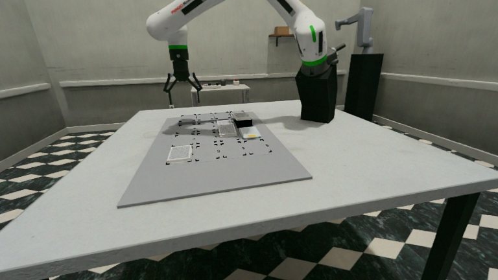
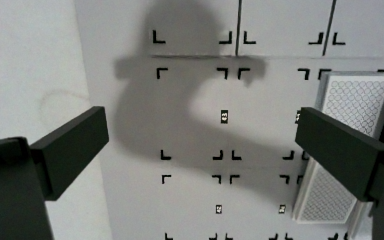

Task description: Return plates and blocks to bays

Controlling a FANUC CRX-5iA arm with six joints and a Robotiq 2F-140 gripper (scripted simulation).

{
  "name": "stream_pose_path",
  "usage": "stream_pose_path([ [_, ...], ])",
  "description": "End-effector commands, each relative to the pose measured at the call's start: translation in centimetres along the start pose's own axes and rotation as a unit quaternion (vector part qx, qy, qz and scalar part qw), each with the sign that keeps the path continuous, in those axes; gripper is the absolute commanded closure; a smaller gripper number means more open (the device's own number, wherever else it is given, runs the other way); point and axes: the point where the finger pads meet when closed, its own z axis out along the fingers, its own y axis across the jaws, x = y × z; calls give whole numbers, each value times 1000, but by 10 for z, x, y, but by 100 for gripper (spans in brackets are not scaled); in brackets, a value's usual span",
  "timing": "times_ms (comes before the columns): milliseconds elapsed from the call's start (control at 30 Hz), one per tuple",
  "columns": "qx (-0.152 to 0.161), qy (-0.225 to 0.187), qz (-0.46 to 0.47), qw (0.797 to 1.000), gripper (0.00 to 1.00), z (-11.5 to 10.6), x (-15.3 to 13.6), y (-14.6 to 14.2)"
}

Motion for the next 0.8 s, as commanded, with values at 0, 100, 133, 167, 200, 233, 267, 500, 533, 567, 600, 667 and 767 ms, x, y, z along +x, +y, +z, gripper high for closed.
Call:
stream_pose_path([
  [0, 1, 1, 0, 1000, 0, -1, 0, -1],
  [100, 1, 1, 0, 1000, 0, -1, 0, -1],
  [133, 1, 1, 0, 1000, 0, -1, 0, -1],
  [167, 1, 1, 0, 1000, 0, -1, 0, -1],
  [200, 1, 1, 0, 1000, 0, -1, 0, -1],
  [233, 1, 1, 0, 1000, 0, -1, 0, -1],
  [267, 1, 1, 0, 1000, 0, -1, -4, -1],
  [500, 1, 1, 0, 1000, 0, -1, -24, -1],
  [533, 1, 1, 0, 1000, 0, -1, -28, -1],
  [567, 1, 1, 0, 1000, 0, -1, -32, -1],
  [600, 1, 1, 0, 1000, 0, -1, -36, -1],
  [667, 1, 0, 0, 1000, 0, -1, -44, -1],
  [767, 1, 0, 0, 1000, 0, -1, -56, -1],
])
